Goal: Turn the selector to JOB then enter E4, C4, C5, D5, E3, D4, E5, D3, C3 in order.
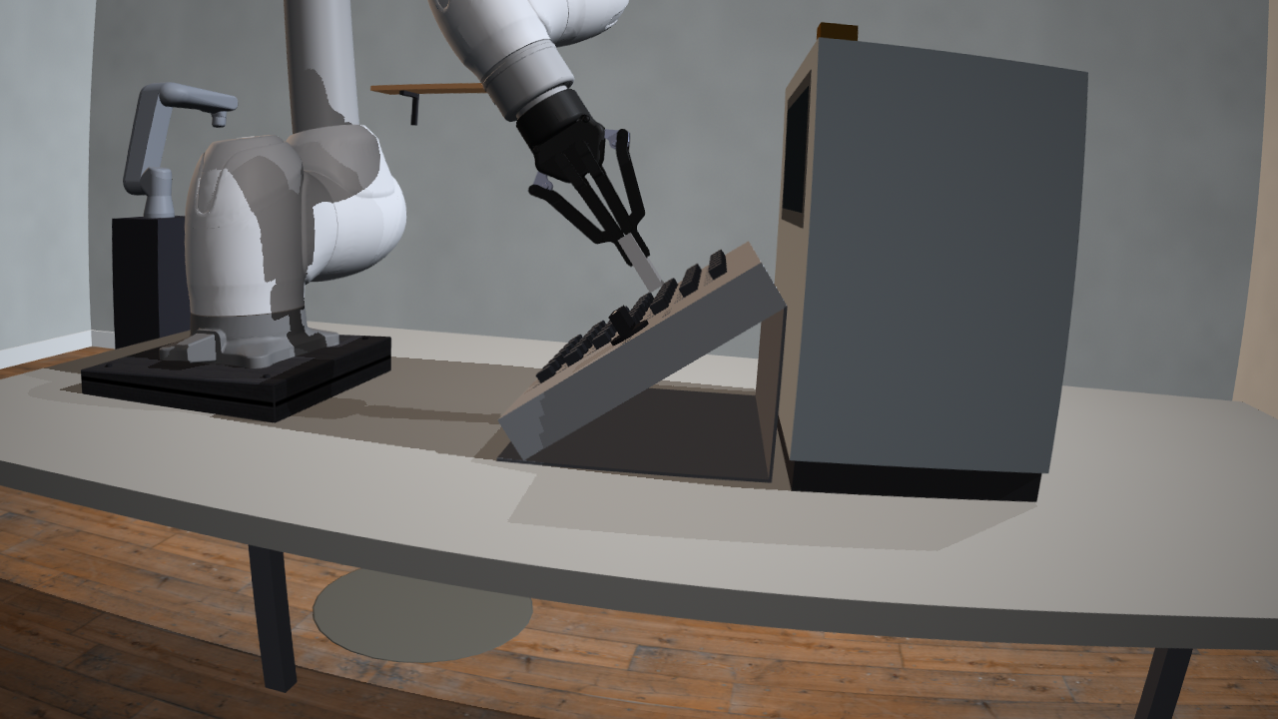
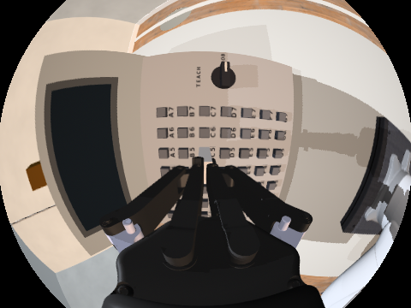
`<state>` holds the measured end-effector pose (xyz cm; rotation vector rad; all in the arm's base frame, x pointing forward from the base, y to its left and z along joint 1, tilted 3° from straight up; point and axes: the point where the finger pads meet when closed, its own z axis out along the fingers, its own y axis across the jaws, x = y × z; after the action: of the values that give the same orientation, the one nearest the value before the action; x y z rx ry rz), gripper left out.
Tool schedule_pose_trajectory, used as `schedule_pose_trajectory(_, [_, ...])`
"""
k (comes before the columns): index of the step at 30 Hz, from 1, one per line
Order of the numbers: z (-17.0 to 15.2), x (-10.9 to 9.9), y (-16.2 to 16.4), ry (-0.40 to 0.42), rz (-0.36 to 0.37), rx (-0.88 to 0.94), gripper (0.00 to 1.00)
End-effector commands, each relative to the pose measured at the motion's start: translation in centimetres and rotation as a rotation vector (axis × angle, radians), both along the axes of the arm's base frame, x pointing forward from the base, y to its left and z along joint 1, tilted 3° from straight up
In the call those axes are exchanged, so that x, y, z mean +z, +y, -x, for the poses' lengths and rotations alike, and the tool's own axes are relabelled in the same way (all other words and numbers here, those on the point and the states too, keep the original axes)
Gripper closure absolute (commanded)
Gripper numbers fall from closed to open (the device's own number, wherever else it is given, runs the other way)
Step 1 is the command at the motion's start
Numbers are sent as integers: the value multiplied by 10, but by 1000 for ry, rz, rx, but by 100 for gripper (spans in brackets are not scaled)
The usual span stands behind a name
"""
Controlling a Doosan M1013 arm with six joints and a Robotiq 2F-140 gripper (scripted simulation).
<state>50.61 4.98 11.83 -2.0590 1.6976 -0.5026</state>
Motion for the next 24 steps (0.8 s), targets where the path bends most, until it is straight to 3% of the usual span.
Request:
schedule_pose_trajectory(1, [0, 0, 0, 0, 0, 0, 100])
schedule_pose_trajectory(24, [-5, -9, 1, 0, 0, 0, 100])
